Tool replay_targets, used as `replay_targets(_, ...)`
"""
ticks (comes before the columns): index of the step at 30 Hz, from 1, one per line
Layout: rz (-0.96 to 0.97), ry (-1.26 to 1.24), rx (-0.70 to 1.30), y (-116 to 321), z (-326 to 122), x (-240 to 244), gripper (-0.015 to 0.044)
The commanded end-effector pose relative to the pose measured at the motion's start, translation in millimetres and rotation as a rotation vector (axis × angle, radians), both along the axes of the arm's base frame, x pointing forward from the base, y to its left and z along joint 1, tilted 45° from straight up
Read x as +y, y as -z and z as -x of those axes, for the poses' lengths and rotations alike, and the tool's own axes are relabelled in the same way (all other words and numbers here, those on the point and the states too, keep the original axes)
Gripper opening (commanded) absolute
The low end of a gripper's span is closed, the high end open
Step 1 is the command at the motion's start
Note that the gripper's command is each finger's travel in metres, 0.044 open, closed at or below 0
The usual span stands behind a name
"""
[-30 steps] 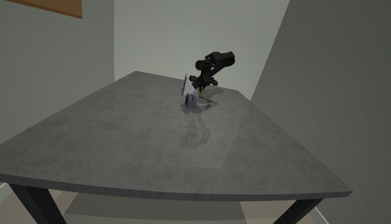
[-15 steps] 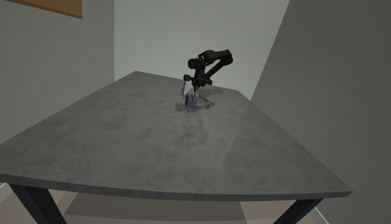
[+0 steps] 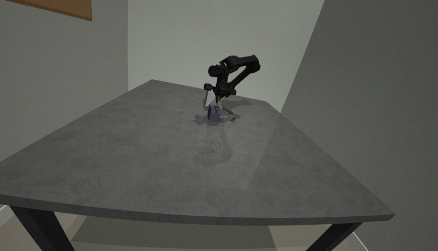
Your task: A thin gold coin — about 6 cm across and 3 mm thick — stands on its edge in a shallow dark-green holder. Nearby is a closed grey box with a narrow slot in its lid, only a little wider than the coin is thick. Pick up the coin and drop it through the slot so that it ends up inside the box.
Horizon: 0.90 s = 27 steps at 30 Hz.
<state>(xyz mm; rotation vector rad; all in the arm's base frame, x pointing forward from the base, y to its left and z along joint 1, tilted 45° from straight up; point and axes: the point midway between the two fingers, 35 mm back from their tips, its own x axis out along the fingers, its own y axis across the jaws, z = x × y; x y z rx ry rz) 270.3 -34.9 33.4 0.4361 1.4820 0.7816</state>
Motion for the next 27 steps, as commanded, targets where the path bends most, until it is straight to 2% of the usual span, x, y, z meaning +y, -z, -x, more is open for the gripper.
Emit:
replay_targets(1, 0.000, 0.001, -0.001, 0.4, 0.2, -0.5, 0.0000)
replay_targets(27, -0.002, 0.000, -0.007, 4.8, 0.4, -2.5, 0.0000)
